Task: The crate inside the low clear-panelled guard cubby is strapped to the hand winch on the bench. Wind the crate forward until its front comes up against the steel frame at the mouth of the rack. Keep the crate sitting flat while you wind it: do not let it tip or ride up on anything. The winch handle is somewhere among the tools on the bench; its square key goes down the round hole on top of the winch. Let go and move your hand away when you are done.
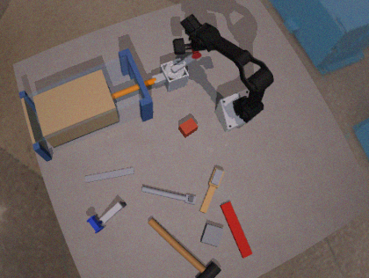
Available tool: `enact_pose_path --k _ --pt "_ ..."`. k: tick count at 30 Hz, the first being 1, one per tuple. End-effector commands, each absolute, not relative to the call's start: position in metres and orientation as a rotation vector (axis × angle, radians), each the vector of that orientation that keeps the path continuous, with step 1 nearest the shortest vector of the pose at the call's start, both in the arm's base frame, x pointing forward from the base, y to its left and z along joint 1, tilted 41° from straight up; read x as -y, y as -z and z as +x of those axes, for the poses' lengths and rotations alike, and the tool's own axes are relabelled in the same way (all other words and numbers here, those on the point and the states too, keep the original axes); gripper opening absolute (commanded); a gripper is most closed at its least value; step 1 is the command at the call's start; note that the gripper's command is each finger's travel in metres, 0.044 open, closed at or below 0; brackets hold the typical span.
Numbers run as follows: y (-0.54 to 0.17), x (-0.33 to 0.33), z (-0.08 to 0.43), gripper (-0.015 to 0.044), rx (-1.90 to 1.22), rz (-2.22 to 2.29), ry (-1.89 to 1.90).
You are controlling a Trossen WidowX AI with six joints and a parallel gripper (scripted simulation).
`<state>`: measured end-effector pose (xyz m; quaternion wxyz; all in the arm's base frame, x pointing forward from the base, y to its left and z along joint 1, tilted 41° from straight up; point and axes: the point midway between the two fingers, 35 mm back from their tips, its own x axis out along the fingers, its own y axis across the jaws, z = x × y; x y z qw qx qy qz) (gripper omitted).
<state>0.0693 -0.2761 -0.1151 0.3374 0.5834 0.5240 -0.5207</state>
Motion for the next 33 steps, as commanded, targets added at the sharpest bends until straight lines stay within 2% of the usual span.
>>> enact_pose_path --k 1,14,30,31,33 --pt "0.1219 0.266 0.0685 0.044 -1.374 1.533 1.355" --pt "0.1267 0.2607 0.0684 0.044 -1.375 1.534 1.355" --pt "0.1254 0.2645 0.0687 0.002 -1.371 1.523 1.355" --pt "0.1254 0.2645 0.0687 0.0 -1.371 1.523 1.355" --pt "0.1254 0.2645 0.0687 0.0 -1.371 1.523 1.355"
